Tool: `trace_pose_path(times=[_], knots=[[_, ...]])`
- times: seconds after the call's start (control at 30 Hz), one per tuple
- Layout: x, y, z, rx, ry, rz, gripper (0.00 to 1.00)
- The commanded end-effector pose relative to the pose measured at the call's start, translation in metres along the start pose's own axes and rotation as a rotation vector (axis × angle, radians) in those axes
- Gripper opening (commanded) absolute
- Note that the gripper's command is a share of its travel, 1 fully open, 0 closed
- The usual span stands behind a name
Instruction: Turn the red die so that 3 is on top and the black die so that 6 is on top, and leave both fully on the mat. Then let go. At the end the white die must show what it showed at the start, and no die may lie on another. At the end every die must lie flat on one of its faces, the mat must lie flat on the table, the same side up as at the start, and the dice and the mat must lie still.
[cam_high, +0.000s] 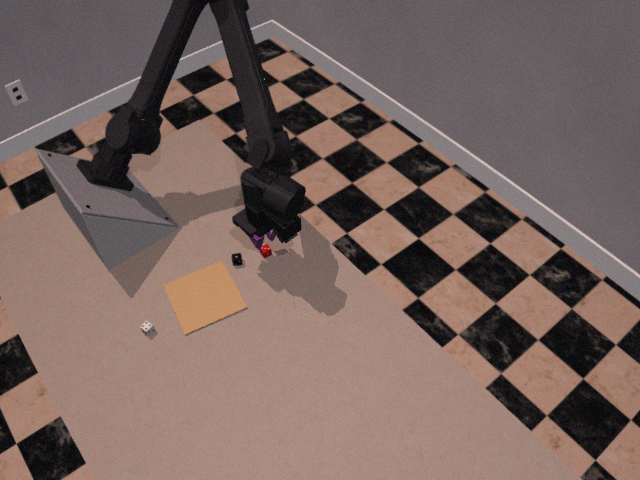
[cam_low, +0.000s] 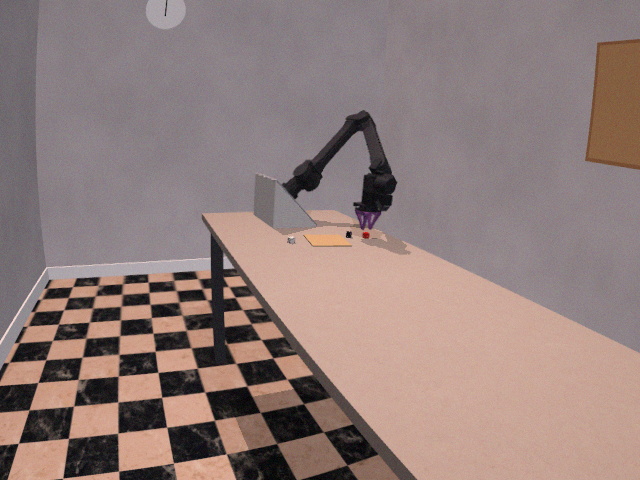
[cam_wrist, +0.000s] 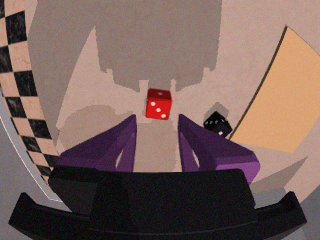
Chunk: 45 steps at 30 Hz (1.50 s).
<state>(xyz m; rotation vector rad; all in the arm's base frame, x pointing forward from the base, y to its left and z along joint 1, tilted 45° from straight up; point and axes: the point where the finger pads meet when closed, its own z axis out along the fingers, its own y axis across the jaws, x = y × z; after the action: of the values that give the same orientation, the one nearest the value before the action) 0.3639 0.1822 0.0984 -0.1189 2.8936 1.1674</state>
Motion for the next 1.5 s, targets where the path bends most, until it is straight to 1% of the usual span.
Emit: trace_pose_path(times=[0.0,0.1,0.13,0.2,0.5,0.67,0.7,0.8,0.9,1.47], knots=[[-0.012,0.004,0.001,0.0,-0.018,-0.013,0.35],[-0.01,0.004,0.004,0.001,-0.013,-0.012,0.35],[-0.009,-0.001,0.003,0.002,-0.016,0.0,0.35],[-0.003,-0.001,0.01,0.003,-0.001,-0.001,0.35],[-0.002,-0.001,0.024,0.003,-0.001,-0.001,0.35],[-0.004,-0.003,0.026,0.003,-0.006,0.004,0.35],[-0.007,0.0,0.025,0.001,-0.011,-0.001,0.35],[-0.002,-0.001,0.03,0.002,0.0,0.0,0.35],[-0.005,-0.006,0.026,0.003,-0.013,0.012,0.35],[-0.005,-0.005,0.026,0.003,-0.013,0.012,0.35]])
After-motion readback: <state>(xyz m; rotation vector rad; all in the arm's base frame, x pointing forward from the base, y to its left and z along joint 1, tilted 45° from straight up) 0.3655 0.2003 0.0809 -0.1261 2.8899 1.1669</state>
